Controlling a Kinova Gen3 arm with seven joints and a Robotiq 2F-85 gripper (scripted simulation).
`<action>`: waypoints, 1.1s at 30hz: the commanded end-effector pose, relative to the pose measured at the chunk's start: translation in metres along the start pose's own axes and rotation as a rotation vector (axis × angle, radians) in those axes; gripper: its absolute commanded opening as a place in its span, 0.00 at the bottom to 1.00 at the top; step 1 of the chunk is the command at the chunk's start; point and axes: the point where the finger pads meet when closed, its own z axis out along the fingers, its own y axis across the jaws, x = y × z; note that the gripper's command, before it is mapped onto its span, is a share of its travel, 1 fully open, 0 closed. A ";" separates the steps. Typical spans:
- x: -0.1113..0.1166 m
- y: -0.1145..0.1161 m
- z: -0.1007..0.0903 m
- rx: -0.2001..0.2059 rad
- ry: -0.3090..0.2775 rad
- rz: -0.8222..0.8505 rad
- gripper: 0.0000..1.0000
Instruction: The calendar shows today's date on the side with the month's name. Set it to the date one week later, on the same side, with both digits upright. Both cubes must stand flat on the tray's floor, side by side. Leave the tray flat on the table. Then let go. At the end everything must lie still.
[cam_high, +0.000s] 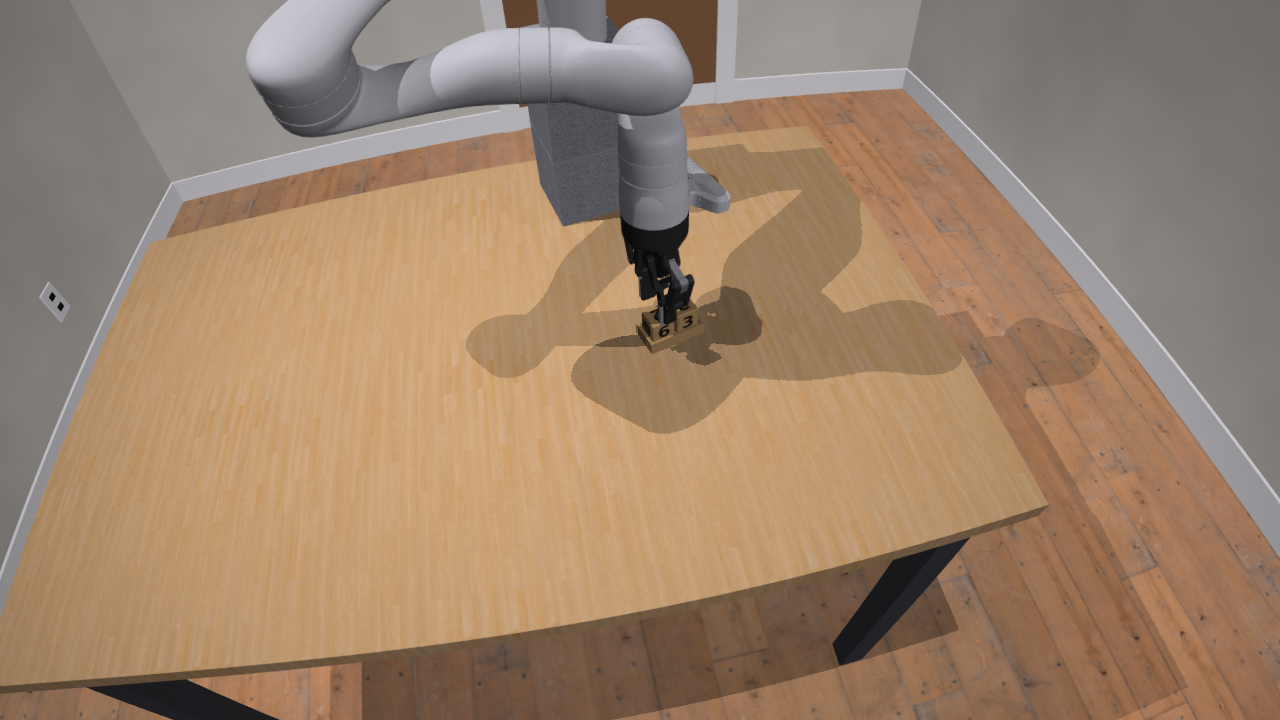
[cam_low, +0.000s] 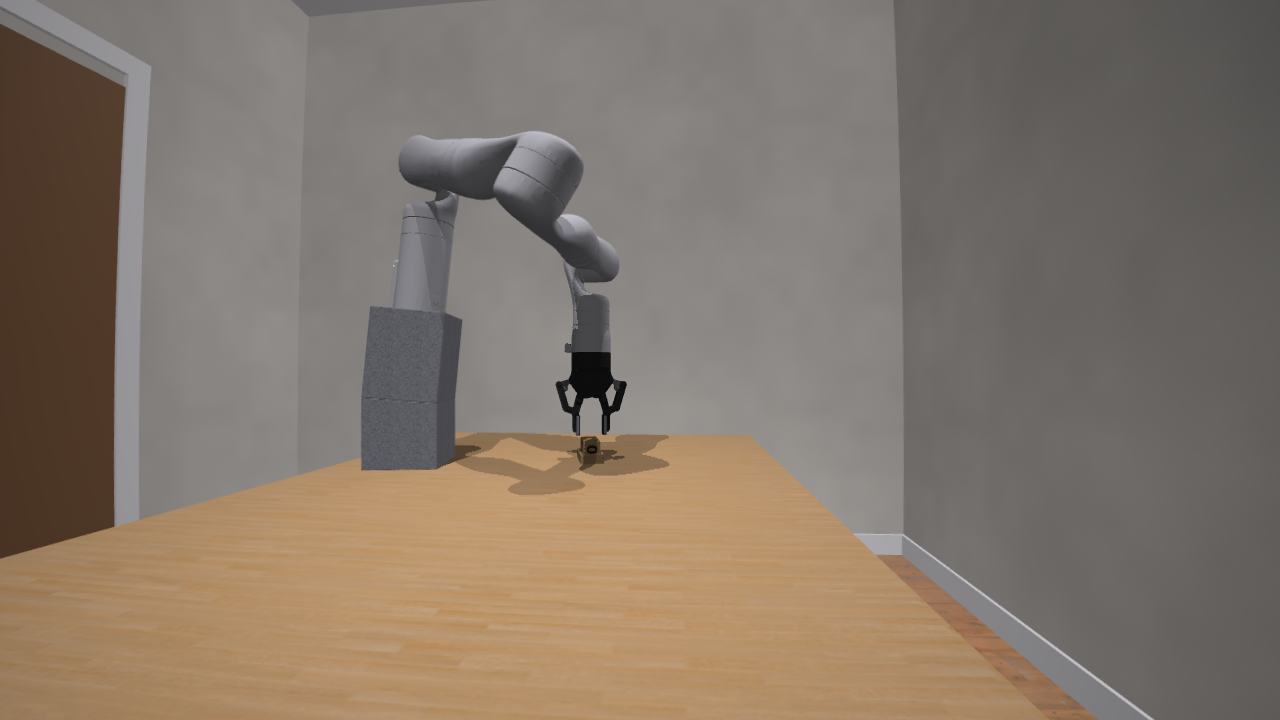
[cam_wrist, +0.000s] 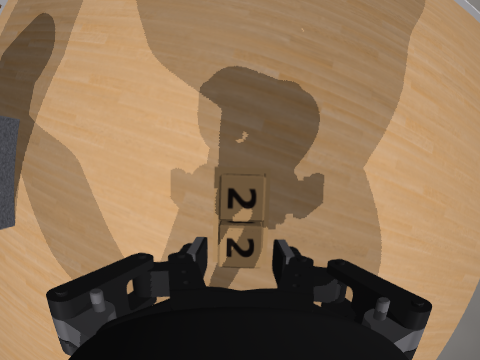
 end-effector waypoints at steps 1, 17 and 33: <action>0.000 0.000 0.000 -0.001 0.000 0.000 0.48; 0.000 0.000 0.000 -0.001 0.000 0.000 0.48; 0.000 0.000 0.018 -0.001 0.000 0.000 0.48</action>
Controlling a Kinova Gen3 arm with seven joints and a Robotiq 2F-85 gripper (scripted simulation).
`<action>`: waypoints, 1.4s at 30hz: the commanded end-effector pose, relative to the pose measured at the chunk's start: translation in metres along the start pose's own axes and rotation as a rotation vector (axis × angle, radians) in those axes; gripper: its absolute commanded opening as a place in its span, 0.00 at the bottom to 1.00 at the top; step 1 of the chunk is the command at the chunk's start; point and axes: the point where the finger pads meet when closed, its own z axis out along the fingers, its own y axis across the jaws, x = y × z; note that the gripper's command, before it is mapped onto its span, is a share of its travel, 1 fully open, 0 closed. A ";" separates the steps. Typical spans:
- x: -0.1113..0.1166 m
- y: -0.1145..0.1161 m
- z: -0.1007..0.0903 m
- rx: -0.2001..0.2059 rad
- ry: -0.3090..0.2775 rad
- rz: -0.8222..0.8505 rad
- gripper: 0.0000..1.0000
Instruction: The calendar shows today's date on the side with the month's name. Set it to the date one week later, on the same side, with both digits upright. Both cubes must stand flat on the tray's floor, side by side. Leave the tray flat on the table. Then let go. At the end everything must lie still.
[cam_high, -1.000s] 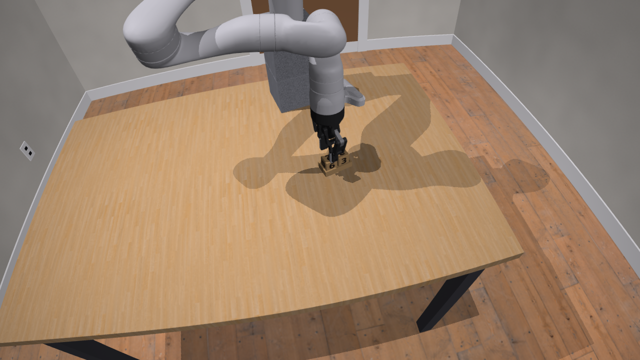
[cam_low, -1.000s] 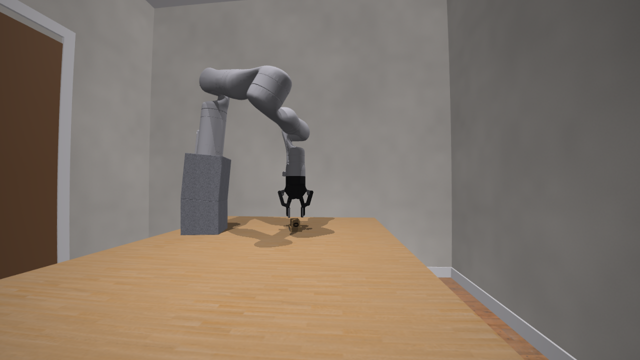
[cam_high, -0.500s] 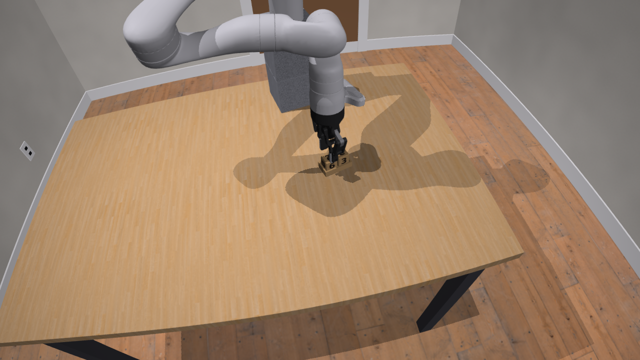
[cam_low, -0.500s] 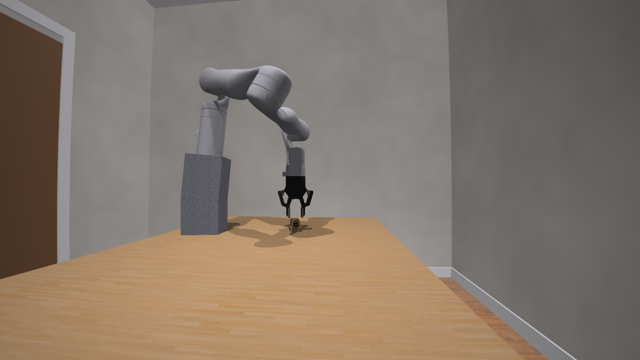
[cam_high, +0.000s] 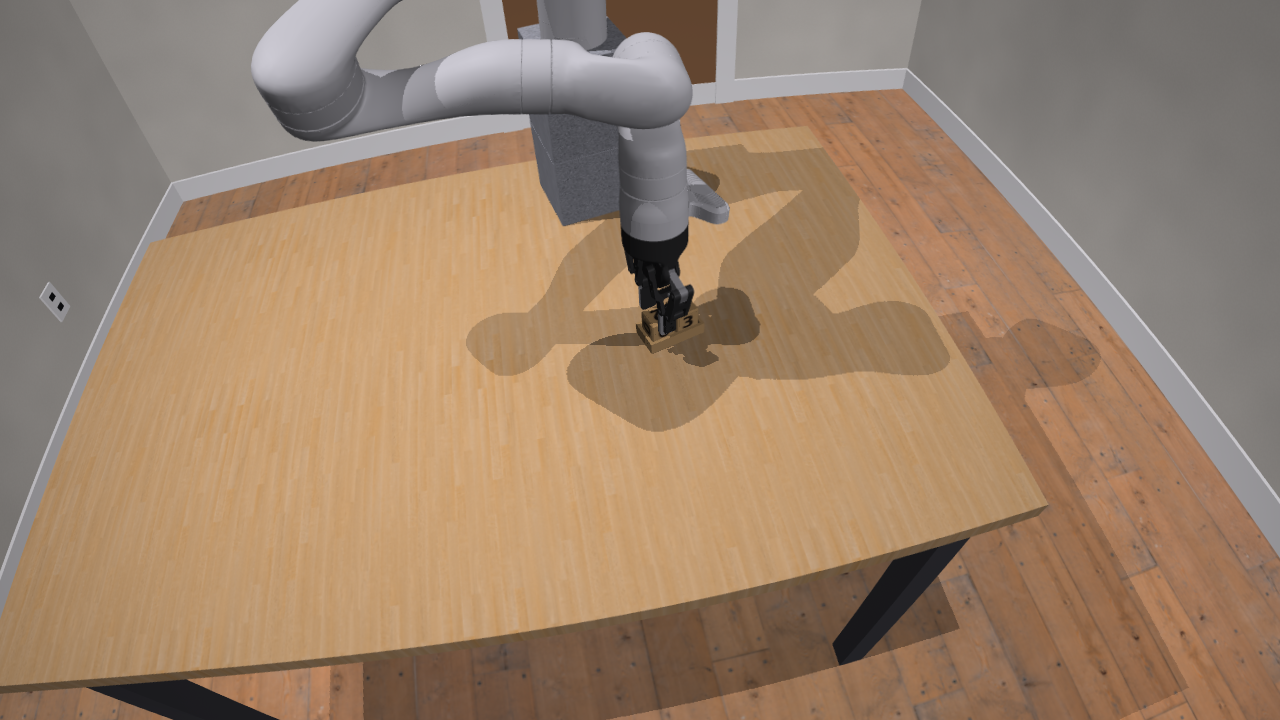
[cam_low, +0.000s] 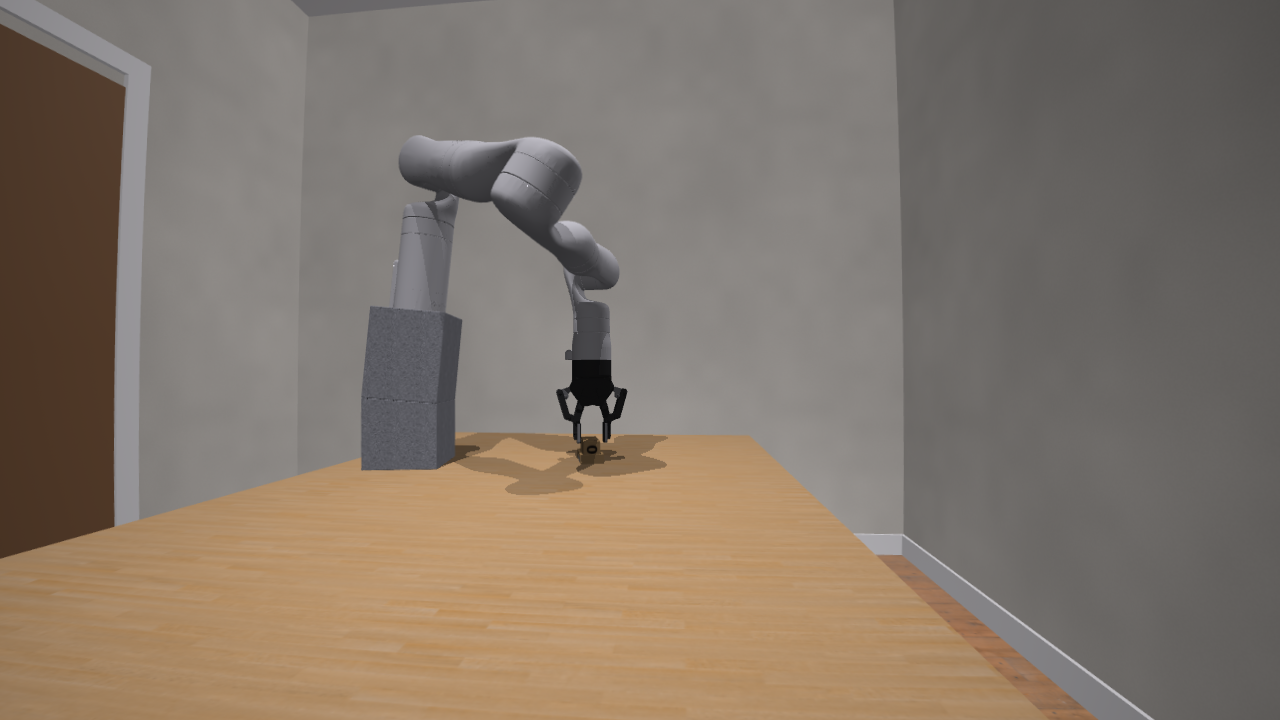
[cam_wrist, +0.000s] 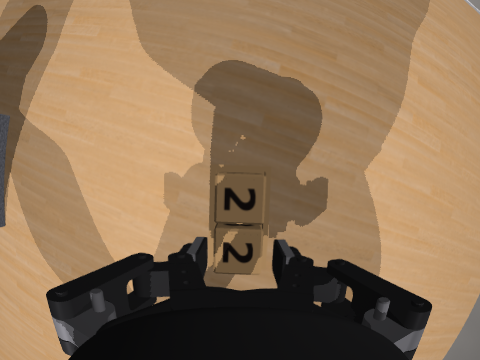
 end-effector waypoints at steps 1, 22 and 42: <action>0.001 -0.001 0.006 0.004 0.002 0.003 0.48; 0.001 -0.001 0.016 0.004 0.002 0.003 0.48; 0.001 -0.001 0.016 0.004 0.002 0.003 0.48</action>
